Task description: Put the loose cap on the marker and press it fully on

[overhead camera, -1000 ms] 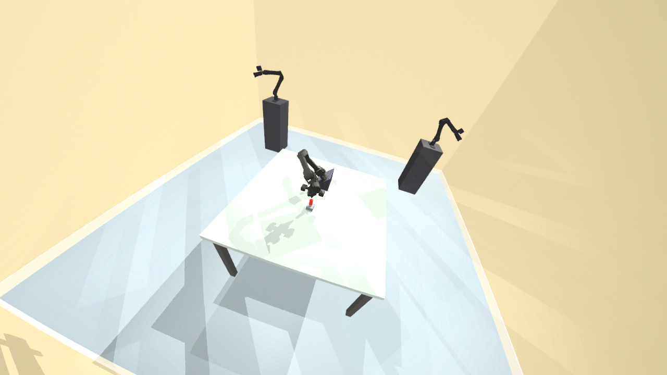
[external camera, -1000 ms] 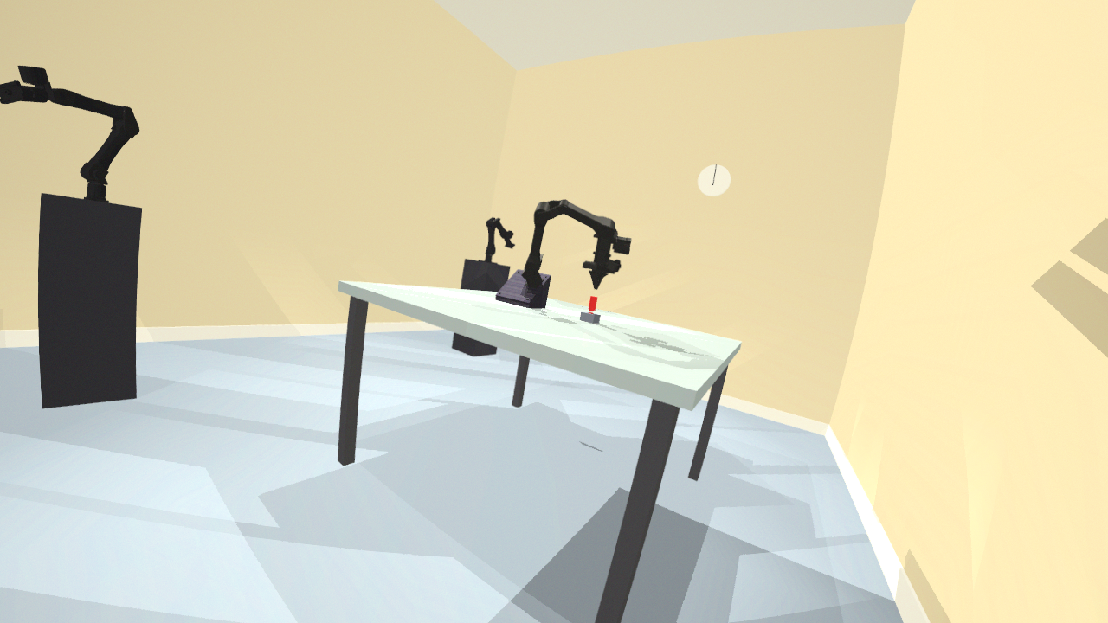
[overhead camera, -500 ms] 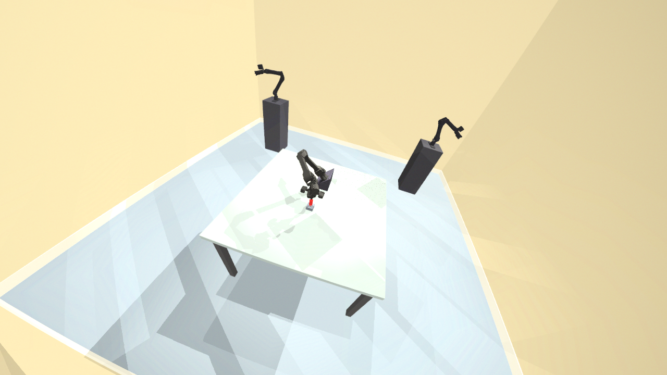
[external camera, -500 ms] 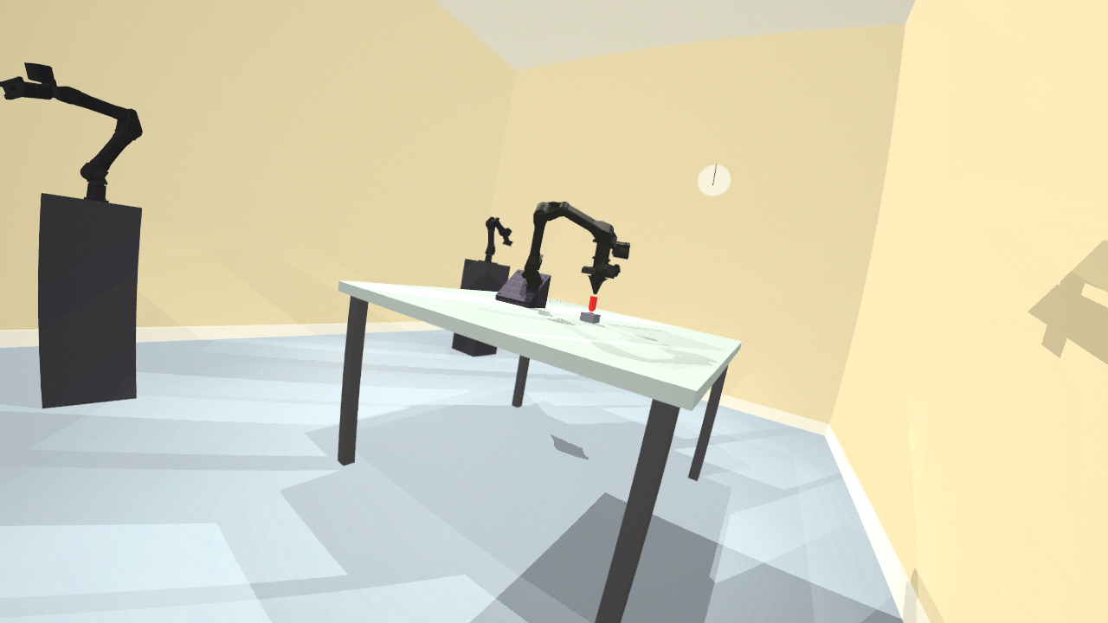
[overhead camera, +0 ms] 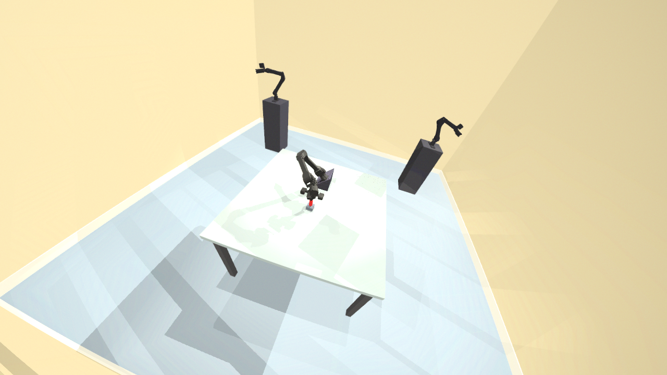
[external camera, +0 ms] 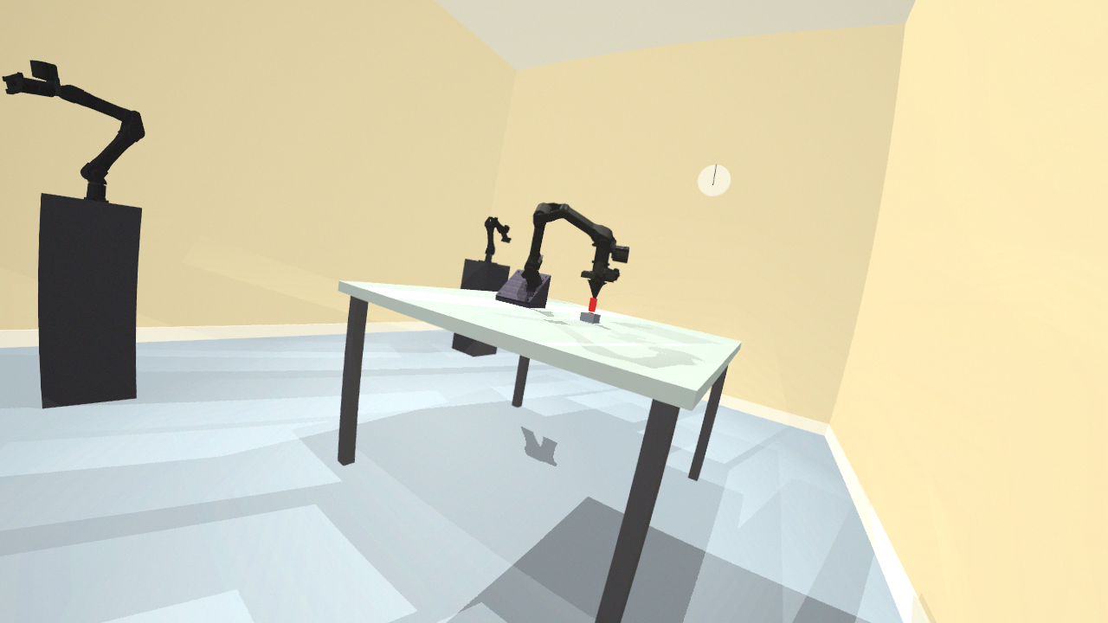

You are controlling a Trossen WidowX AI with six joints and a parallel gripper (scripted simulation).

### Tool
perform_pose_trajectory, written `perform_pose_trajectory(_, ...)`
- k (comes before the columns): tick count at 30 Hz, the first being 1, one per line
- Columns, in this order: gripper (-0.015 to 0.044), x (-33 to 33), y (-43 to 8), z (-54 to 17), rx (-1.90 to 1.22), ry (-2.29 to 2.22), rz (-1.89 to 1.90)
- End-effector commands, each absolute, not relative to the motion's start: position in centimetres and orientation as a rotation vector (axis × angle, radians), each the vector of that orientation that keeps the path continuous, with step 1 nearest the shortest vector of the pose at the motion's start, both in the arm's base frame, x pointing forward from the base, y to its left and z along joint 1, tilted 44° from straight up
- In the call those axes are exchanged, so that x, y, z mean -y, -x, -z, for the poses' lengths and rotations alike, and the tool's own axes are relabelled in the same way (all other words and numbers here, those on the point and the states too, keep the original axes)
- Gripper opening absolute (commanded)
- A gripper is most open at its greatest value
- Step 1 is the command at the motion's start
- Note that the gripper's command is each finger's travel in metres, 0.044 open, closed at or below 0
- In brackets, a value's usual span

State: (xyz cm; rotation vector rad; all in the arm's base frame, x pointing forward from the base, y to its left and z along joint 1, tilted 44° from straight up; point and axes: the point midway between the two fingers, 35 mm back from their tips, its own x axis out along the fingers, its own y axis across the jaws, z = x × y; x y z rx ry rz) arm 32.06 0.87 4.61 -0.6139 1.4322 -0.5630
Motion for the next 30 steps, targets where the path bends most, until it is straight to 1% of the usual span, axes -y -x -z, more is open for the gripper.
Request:
perform_pose_trajectory(1,0.0,-0.9,-32.1,-4.7,-1.431,0.614,0.563)
perform_pose_trajectory(5,0.0,-1.7,-32.2,-5.3,-1.431,0.613,0.561)
perform_pose_trajectory(11,0.0,-7.0,-31.6,-10.9,-1.435,0.613,0.56)
perform_pose_trajectory(15,0.0,-7.1,-31.5,-11.0,-1.435,0.614,0.56)
perform_pose_trajectory(30,0.0394,-7.1,-31.5,-11.0,-1.435,0.614,0.56)
